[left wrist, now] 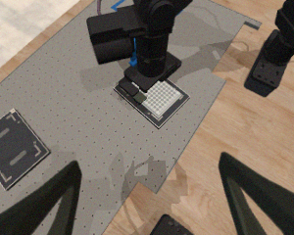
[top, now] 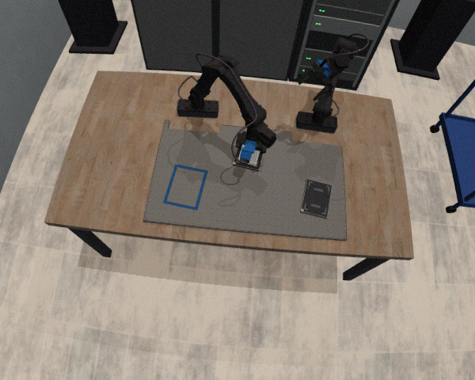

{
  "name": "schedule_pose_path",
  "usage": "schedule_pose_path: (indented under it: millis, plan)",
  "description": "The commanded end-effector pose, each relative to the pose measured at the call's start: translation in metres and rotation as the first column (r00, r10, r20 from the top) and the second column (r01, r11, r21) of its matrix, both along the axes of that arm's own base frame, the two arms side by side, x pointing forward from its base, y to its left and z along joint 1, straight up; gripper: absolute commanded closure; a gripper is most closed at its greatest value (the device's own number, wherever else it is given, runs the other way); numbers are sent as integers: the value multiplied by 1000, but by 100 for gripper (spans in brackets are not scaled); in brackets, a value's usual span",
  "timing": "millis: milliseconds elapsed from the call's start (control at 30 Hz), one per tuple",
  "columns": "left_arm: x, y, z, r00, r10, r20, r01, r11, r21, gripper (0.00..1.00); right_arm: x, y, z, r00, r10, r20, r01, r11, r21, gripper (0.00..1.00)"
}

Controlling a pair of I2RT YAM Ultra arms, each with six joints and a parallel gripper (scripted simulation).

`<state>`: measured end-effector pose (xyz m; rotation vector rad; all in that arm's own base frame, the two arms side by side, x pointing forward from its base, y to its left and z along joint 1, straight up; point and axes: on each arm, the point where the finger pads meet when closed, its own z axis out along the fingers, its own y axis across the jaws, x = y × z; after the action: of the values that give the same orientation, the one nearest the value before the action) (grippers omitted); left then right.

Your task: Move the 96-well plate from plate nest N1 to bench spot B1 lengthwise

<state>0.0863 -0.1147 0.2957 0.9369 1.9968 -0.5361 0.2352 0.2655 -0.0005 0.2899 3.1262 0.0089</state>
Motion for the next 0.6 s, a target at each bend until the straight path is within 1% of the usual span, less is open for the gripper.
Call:
schedule_pose_path:
  millis: [0,100,267,500,533,567]
  plan:
    - [-6,-1,6,1000,-14,9,14,1000,-11,0,3,-5,-1,1000,-21,3,21,1000,0,4]
    - [-6,-1,6,1000,-14,9,14,1000,-11,0,3,-5,-1,1000,-21,3,21,1000,0,4]
    - [-6,-2,3,1000,-14,-2,14,1000,-8,0,3,-1,3,1000,-15,9,15,1000,7,11]
    - [-6,-2,3,1000,-14,-2,14,1000,-8,0,2,0,0,1000,-22,3,22,1000,0,21]
    - [-6,-2,3,1000,-14,-2,14,1000,-8,0,2,0,0,1000,-22,3,22,1000,0,33]
    - [-6,-2,3,1000,-14,-2,14,1000,-8,0,3,0,3,1000,-15,9,15,1000,7,22]
